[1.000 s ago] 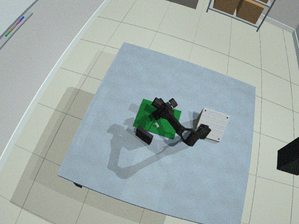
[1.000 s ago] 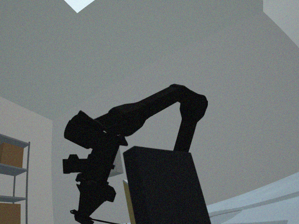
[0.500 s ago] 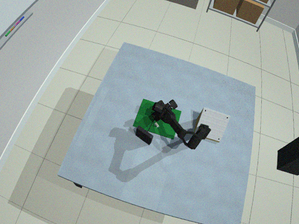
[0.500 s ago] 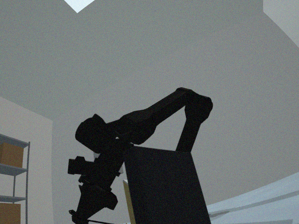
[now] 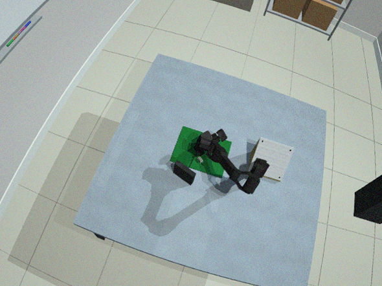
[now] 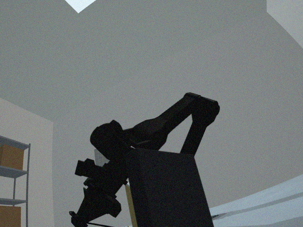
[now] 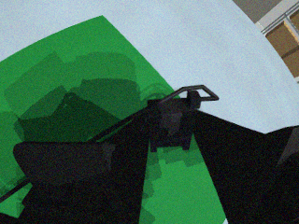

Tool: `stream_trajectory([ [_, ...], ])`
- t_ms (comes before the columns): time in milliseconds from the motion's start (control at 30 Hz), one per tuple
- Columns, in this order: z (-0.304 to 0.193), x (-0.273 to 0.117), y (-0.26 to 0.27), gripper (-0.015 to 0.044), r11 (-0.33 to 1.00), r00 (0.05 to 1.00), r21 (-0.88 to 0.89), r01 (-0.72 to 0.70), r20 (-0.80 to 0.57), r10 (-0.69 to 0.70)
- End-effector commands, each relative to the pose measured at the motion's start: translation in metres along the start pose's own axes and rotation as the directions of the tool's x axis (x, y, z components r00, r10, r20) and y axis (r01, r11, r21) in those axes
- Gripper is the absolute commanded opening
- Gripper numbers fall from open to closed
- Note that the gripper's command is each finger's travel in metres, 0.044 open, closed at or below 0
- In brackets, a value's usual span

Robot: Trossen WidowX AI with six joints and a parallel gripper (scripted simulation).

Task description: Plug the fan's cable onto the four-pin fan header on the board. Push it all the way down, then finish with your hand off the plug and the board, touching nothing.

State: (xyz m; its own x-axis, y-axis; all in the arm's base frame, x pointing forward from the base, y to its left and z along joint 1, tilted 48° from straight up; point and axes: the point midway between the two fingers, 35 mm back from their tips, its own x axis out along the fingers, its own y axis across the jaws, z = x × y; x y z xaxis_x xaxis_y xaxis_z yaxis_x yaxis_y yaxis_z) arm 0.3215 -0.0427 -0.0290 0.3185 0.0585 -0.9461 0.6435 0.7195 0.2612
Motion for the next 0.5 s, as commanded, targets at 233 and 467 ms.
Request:
stream_trajectory([
  [233, -0.0016, -0.0024, 0.0003, 0.0000, 0.999, 0.993, 0.033, 0.000, 0.116, -0.004],
  [467, -0.0022, -0.0058, 0.0019, 0.0000, 0.998, 0.982, 0.055, -0.015, 0.190, 0.004],
])
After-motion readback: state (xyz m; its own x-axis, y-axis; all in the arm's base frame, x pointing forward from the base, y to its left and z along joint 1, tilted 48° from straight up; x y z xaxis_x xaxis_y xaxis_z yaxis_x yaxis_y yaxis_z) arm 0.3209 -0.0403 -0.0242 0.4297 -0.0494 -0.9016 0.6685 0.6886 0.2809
